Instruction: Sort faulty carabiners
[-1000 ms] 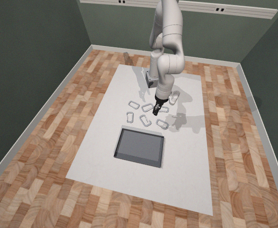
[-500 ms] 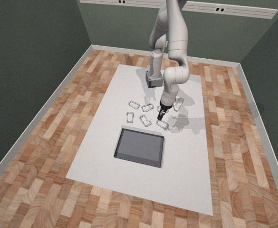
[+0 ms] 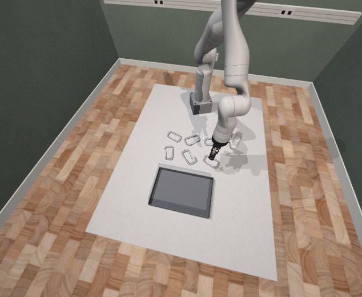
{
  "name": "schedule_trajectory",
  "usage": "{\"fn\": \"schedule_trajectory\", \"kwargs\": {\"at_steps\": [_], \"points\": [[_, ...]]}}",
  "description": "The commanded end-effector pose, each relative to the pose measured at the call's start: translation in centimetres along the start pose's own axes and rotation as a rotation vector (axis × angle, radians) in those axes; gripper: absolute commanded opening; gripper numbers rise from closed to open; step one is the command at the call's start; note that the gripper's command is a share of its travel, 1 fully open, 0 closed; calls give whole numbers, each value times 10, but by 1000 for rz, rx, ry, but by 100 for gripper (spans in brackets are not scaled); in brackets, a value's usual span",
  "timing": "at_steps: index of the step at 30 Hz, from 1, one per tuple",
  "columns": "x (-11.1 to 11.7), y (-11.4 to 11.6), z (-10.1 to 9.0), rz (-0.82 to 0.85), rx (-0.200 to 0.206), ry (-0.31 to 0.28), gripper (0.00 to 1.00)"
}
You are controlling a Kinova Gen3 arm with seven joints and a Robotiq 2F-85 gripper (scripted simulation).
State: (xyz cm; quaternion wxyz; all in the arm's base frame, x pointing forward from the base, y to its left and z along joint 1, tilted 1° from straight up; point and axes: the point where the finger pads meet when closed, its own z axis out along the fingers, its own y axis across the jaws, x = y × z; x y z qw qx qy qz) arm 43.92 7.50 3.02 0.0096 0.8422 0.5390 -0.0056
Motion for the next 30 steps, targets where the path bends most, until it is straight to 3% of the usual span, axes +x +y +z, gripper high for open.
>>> {"fn": "schedule_trajectory", "kwargs": {"at_steps": [1,5,6,22,23,30], "points": [[2,1,2,7,-4,1,100],[2,1,2,7,-4,1,100],[2,1,32,6,-4,2,100],[2,1,32,6,-4,2,100],[2,2,81,7,-4,2,100],[2,2,81,7,-4,2,100]]}}
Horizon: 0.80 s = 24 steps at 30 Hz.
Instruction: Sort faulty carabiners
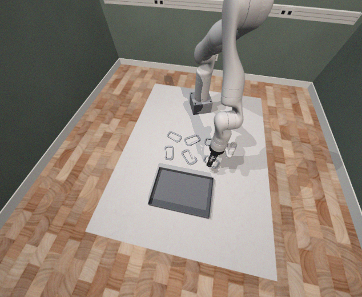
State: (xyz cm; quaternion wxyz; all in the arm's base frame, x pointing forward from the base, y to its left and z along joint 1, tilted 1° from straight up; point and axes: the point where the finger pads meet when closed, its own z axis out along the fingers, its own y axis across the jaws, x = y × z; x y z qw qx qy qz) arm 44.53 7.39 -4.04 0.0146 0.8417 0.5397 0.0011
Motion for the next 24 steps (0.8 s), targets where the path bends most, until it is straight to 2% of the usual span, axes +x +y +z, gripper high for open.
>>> {"fn": "schedule_trajectory", "kwargs": {"at_steps": [1,9,10,24], "points": [[-1,-3,11,8,12,-4,100],[-1,-3,11,8,12,-4,100],[-2,-4,33,7,12,-6,100],[-2,-4,33,7,12,-6,100]]}}
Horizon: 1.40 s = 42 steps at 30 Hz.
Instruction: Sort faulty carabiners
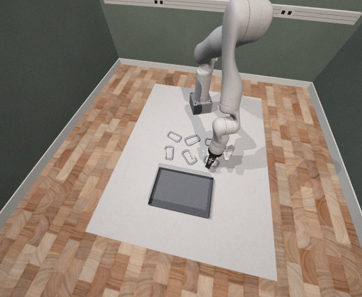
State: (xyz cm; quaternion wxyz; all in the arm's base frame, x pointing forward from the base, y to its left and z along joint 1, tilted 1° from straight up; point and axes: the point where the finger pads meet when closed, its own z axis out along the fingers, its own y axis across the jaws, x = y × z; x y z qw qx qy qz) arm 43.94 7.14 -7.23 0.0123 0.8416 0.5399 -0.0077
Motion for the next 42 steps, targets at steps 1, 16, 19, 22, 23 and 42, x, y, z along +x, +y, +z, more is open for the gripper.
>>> {"fn": "schedule_trajectory", "kwargs": {"at_steps": [1,16,19,22,23,42], "points": [[3,1,1,7,-1,7,100],[3,1,7,8,-2,8,100],[3,1,7,8,-2,8,100],[1,1,6,1,-1,3,75],[1,1,6,1,-1,3,75],[1,2,4,1,-3,4,75]]}}
